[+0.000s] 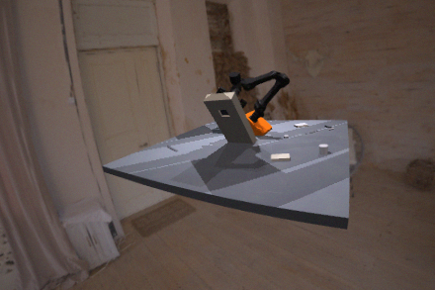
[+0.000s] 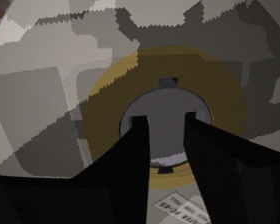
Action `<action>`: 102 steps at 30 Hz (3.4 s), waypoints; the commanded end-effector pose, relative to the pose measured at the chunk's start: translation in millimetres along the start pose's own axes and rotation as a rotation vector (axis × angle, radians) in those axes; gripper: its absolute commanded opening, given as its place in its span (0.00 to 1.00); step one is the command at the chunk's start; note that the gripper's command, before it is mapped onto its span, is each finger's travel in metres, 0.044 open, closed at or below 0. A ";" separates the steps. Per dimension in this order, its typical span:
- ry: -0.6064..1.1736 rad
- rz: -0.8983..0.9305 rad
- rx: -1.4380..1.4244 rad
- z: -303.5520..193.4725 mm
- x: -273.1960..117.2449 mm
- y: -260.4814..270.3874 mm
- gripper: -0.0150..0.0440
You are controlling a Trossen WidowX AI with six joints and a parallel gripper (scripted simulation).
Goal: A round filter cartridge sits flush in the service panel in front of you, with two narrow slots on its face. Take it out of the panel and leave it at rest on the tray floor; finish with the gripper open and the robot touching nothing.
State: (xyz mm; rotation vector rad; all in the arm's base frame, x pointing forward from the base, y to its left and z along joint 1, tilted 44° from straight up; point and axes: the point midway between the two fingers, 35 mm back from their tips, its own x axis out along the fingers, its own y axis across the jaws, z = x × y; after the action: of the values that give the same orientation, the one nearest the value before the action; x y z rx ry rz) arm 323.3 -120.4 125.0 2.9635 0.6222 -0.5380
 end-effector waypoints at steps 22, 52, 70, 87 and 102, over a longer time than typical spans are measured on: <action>-0.044 -0.024 -0.494 2.2 27.6 -0.9 0.25; -0.028 -0.048 -1.541 2.2 28.3 -1.0 0.25; -0.024 -0.053 -1.768 2.2 28.3 -1.0 0.25; -0.024 -0.053 -1.768 2.2 28.3 -1.0 0.25; -0.024 -0.053 -1.768 2.2 28.3 -1.0 0.25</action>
State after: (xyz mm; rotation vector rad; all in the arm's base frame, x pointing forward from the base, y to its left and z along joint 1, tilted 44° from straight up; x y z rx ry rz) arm 323.8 -121.2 121.4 1.3571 0.5888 0.0728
